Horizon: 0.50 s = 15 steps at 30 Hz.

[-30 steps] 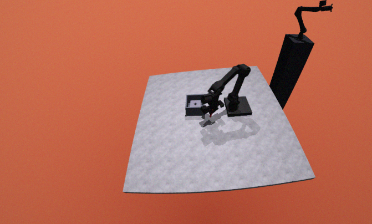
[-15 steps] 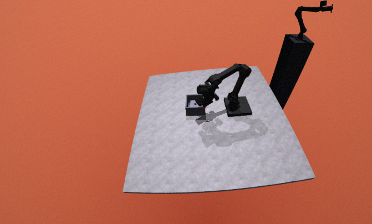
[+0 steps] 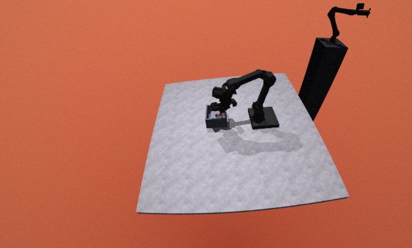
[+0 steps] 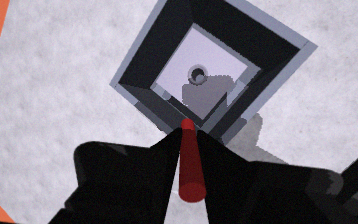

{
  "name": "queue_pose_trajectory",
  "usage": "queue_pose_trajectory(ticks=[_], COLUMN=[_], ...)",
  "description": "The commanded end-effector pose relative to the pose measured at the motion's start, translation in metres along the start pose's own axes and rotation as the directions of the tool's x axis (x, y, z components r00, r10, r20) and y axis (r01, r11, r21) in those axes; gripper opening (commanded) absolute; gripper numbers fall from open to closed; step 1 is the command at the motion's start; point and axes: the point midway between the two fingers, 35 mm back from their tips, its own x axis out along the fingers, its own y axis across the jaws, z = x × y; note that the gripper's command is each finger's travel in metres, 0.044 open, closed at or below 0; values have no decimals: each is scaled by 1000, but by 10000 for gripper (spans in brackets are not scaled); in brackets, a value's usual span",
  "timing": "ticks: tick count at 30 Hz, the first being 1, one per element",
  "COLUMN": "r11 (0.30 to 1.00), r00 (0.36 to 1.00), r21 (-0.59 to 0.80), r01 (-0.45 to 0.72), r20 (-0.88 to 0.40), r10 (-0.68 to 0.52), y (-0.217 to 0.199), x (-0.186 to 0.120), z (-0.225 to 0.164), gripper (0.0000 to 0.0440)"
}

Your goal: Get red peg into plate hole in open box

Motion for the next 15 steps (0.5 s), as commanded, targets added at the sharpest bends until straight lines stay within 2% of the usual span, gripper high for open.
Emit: queue_pose_trajectory(ticks=[1, 15], r11=[1000, 998], r00=[1000, 1000], r21=[10, 62], r01=[3, 31], r20=[7, -8], r10=[-4, -30], y=[2, 1], x=[4, 29], z=[11, 46], gripper=[0, 11])
